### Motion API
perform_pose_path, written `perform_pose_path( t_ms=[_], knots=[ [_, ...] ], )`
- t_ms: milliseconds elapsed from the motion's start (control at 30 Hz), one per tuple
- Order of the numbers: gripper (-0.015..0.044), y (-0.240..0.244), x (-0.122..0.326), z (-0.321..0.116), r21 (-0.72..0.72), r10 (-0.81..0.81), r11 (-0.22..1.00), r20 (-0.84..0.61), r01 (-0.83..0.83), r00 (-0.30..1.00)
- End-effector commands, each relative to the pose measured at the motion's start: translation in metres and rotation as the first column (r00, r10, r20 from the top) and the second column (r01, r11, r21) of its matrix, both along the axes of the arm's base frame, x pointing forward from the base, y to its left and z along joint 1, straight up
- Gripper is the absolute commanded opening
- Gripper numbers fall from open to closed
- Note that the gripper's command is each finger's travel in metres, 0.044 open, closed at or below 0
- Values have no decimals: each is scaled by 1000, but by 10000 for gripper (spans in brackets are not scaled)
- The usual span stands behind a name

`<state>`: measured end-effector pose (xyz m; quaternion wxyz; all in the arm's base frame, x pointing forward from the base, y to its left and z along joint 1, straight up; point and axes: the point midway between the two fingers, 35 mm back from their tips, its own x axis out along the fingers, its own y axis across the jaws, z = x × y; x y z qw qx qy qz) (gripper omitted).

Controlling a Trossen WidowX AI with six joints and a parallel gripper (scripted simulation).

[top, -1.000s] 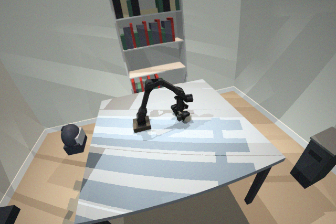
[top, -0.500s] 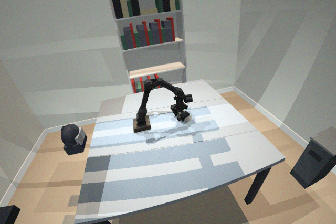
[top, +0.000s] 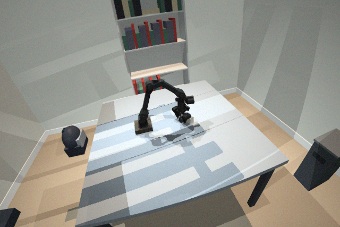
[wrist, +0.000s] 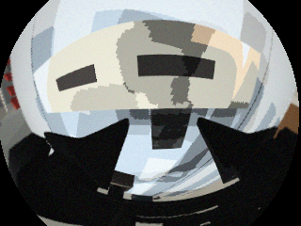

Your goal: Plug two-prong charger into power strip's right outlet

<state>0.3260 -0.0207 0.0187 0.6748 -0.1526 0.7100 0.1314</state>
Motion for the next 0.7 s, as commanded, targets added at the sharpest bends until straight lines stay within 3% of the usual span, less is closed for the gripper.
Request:
perform_pose_path(
  t_ms=[0, 667],
  knots=[
    [440, 0, 0, 1, 6, 4, 1000, 9, -4, 1000],
    [440, -10, -19, 1, 5, 4, 1000, 9, -4, 1000]
  ],
)
